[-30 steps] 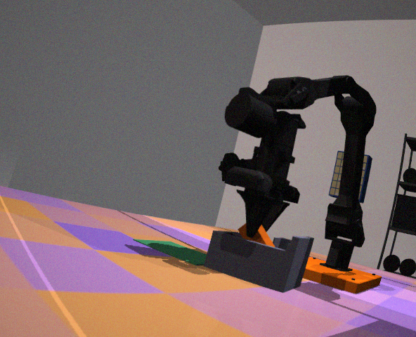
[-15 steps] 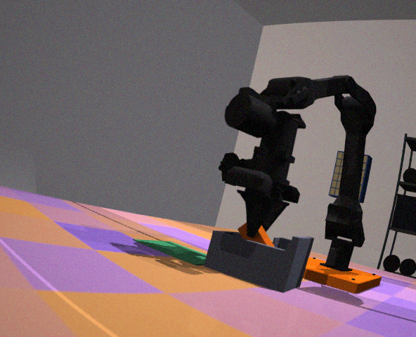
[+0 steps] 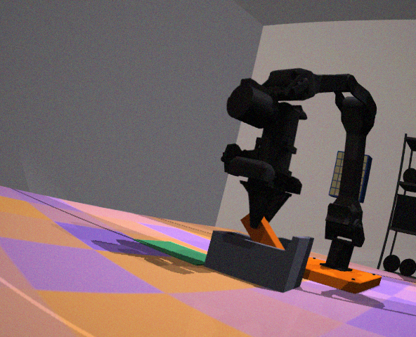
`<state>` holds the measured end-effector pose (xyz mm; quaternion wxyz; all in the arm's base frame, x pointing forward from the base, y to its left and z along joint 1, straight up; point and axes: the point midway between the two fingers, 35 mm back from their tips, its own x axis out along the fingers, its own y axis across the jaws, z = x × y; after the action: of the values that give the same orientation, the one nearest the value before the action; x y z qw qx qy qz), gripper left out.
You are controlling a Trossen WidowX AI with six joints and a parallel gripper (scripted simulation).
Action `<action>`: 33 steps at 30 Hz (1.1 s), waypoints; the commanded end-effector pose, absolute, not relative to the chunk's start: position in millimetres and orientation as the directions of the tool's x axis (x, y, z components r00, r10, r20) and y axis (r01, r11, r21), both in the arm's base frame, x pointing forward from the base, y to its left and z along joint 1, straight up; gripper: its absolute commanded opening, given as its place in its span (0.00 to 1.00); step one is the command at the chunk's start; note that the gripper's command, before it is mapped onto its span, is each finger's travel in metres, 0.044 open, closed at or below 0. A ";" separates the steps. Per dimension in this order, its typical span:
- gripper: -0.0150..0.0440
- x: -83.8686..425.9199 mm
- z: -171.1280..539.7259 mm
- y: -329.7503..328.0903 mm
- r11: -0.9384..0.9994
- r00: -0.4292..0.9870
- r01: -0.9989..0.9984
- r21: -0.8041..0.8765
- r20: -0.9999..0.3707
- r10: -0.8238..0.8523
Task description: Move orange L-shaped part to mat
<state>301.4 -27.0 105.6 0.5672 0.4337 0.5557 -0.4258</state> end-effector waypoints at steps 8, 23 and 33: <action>0.25 301.9 124.8 -27.1 0.258 0.028 0.966 0.027 -1.000 -0.002; 0.25 301.2 148.5 -27.1 0.258 0.028 0.966 0.027 -1.000 -0.003; 0.25 300.8 164.6 -27.0 0.258 0.028 0.966 0.027 -1.000 -0.003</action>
<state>300.2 -27.9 158.5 0.5692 0.4324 0.5536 -0.4273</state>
